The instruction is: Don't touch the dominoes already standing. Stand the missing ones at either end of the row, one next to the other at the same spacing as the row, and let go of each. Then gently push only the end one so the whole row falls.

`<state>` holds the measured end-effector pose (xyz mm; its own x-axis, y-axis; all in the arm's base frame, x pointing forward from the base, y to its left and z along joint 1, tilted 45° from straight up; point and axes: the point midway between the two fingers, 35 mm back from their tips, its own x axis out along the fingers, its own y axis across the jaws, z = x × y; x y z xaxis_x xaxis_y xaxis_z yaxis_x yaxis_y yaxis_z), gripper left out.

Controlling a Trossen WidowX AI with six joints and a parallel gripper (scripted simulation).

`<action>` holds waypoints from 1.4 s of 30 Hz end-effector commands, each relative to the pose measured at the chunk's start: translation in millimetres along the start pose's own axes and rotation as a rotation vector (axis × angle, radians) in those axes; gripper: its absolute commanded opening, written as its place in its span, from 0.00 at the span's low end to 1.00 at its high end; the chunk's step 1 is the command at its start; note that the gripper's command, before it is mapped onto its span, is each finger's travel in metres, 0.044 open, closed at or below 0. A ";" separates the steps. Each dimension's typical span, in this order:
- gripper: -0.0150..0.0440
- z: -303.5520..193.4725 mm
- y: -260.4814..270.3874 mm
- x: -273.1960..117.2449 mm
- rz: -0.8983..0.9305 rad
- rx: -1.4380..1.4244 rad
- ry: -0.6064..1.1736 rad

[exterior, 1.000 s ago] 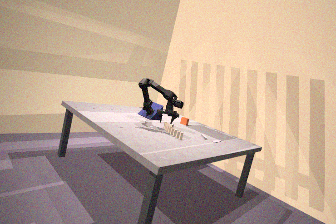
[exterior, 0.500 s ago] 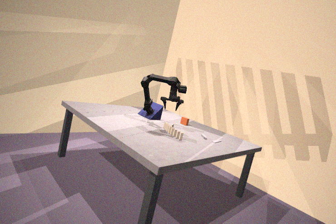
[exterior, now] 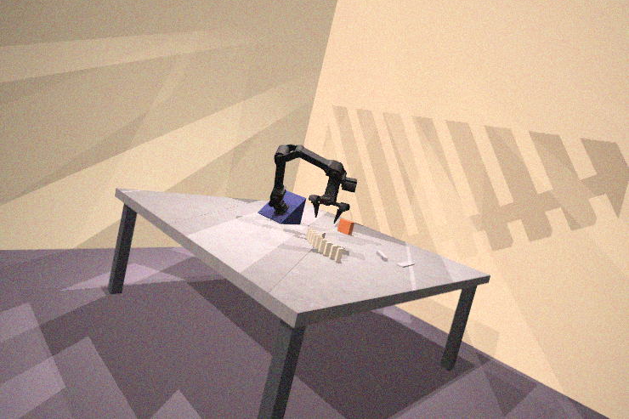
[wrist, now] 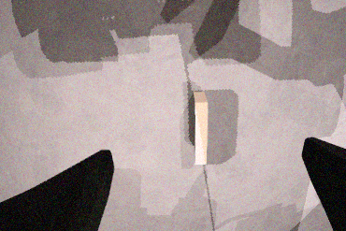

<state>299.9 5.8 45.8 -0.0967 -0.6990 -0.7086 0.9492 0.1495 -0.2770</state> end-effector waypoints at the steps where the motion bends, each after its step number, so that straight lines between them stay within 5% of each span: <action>1: 1.00 -2.2 -0.2 7.2 -0.003 0.016 0.003; 9: 1.00 -1.9 -1.1 65.7 -0.004 0.016 0.001; 29: 1.00 -2.7 -0.6 81.8 -0.004 0.016 0.000; 42: 0.42 -2.7 -0.6 81.8 -0.004 0.016 0.000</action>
<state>291.3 -48.7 -13.4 -0.0999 -0.6962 -0.7108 0.9558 0.1314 -0.2630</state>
